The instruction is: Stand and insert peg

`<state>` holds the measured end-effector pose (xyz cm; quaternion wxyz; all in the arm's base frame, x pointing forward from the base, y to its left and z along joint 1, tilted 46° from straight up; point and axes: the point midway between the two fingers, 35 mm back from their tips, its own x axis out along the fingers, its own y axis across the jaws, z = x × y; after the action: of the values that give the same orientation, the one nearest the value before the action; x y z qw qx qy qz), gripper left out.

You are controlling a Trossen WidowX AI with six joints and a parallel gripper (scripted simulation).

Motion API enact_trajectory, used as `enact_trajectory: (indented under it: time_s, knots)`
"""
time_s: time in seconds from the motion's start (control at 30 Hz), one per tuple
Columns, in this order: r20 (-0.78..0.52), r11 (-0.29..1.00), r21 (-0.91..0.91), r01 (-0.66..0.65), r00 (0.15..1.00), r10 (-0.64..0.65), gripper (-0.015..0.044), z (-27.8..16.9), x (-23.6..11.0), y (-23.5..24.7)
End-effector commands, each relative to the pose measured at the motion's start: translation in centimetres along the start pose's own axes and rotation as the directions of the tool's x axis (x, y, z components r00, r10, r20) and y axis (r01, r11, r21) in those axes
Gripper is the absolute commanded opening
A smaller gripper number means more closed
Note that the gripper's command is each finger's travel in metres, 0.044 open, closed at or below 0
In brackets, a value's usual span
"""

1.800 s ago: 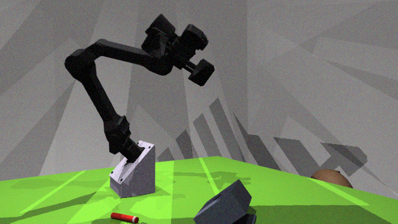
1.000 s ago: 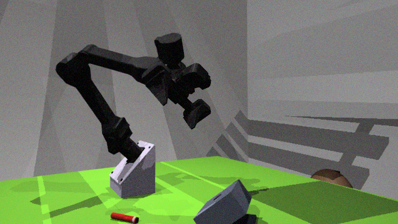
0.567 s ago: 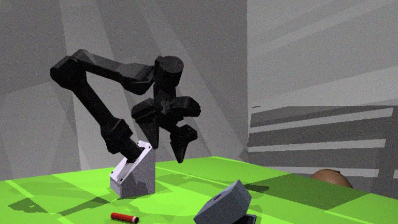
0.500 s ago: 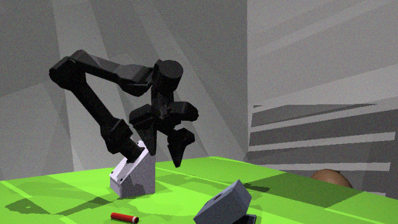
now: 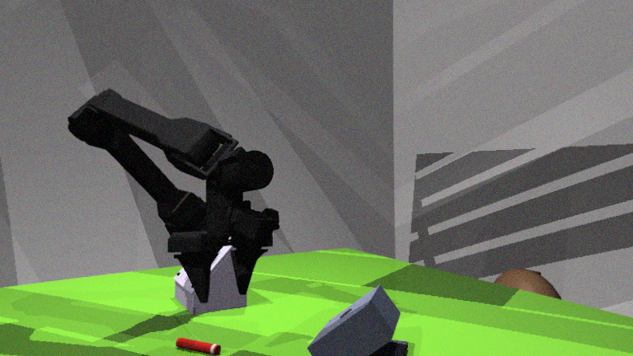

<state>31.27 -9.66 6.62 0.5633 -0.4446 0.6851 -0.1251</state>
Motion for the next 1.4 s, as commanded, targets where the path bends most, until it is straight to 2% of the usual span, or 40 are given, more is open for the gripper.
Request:
enact_trajectory:
  time_s: [0.0,1.37]
  knots:
    - [-0.067,0.997,0.023,-0.08,0.994,0.081,0.044,-2.2,0.4,0.3]
    - [-0.082,0.995,0.026,-0.097,0.992,0.099,0.044,-3.0,6.1,0.9]
